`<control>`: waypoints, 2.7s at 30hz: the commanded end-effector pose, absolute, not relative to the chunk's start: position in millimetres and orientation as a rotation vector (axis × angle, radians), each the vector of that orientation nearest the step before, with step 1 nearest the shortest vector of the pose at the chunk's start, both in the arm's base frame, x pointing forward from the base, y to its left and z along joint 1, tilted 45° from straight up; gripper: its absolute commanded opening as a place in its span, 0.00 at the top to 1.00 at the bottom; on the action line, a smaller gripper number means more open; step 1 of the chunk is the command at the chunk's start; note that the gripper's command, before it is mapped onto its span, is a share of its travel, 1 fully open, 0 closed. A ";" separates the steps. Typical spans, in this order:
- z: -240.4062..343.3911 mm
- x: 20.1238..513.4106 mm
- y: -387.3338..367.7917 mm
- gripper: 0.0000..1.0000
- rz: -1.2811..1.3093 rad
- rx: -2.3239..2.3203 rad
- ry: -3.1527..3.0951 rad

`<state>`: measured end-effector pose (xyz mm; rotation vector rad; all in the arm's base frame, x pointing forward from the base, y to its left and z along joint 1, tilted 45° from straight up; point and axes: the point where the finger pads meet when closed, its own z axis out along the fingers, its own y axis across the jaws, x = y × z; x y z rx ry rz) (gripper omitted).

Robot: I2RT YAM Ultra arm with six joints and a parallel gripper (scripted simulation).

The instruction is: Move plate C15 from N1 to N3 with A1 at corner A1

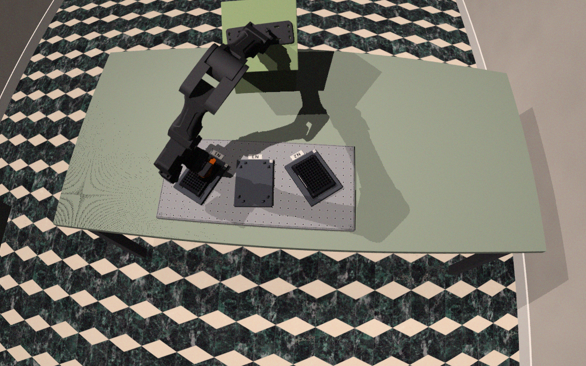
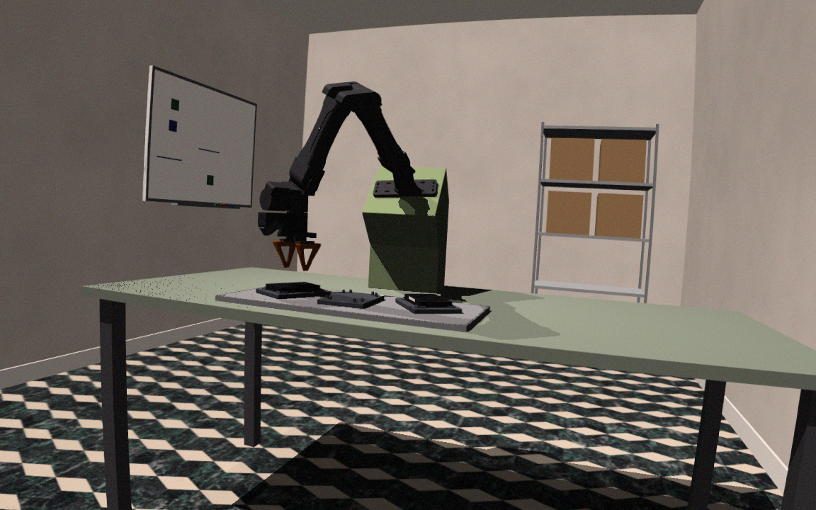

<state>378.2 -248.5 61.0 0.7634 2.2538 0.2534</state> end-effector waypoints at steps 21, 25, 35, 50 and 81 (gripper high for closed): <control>42.7 409.9 -259.6 0.00 0.225 0.762 2.225; 36.2 404.9 -264.6 0.00 0.222 0.788 2.226; 28.3 423.1 -262.2 0.00 0.223 0.767 2.223; 26.1 417.9 -258.5 0.00 0.233 0.771 2.234; 26.1 417.9 -258.5 1.00 0.233 0.771 2.234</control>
